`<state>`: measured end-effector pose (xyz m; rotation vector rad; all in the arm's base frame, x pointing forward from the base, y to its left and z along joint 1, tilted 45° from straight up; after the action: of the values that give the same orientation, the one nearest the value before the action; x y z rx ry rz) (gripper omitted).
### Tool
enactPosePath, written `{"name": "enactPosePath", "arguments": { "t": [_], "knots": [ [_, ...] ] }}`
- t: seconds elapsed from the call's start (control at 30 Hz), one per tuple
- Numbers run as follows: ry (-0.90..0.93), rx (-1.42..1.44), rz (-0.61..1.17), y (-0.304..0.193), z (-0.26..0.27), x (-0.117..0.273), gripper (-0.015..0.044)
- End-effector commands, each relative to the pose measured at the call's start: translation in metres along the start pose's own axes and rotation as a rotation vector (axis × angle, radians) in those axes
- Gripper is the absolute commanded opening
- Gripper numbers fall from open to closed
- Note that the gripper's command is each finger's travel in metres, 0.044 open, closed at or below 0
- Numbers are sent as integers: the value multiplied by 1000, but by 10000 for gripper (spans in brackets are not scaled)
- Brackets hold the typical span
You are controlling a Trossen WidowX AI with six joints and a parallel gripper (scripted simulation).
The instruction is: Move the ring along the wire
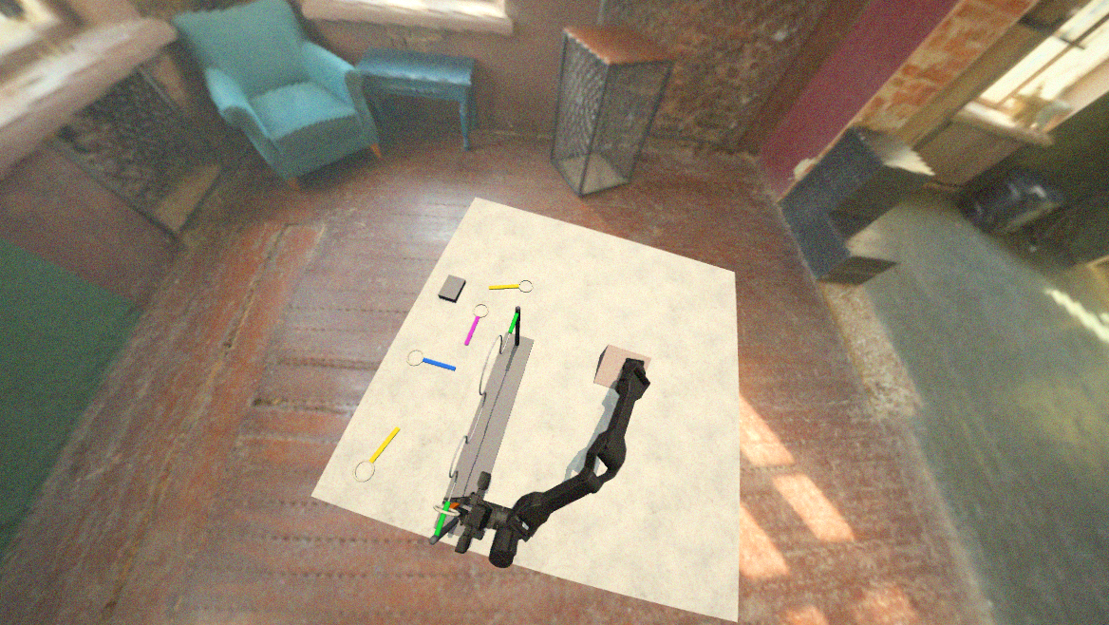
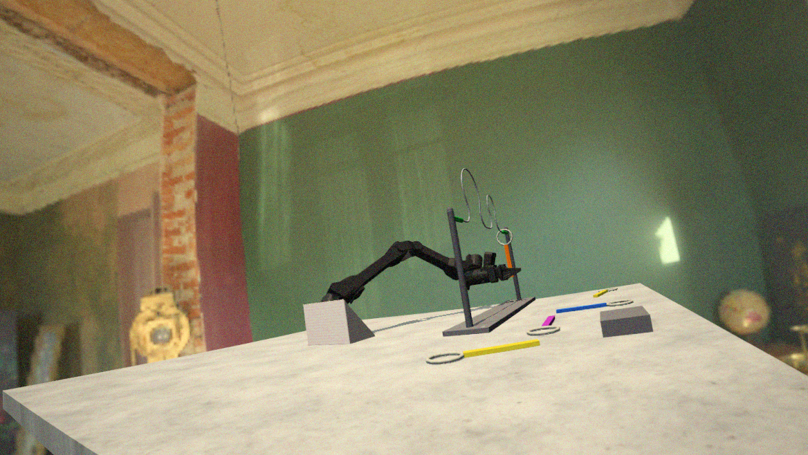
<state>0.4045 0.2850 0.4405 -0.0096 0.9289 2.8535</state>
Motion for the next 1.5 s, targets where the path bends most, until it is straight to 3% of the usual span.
{"name": "enactPosePath", "arguments": {
  "t": [0.0, 1.47],
  "knots": [
    [1, 0, 0, 2, 0, 0, -150],
    [6, -2, 0, 19, -3, 0, -150]
  ]
}}
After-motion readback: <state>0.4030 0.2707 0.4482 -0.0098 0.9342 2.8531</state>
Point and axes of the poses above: the point midway between the two fingers, 35 mm back from their tips, its own x axis back along the fingers, its own z axis across the jaws, y = z × x, the point moved 4 cm from there along x, back along the fingers, and after that the axes turned 7 degrees about -x, right-handed, at the moved point
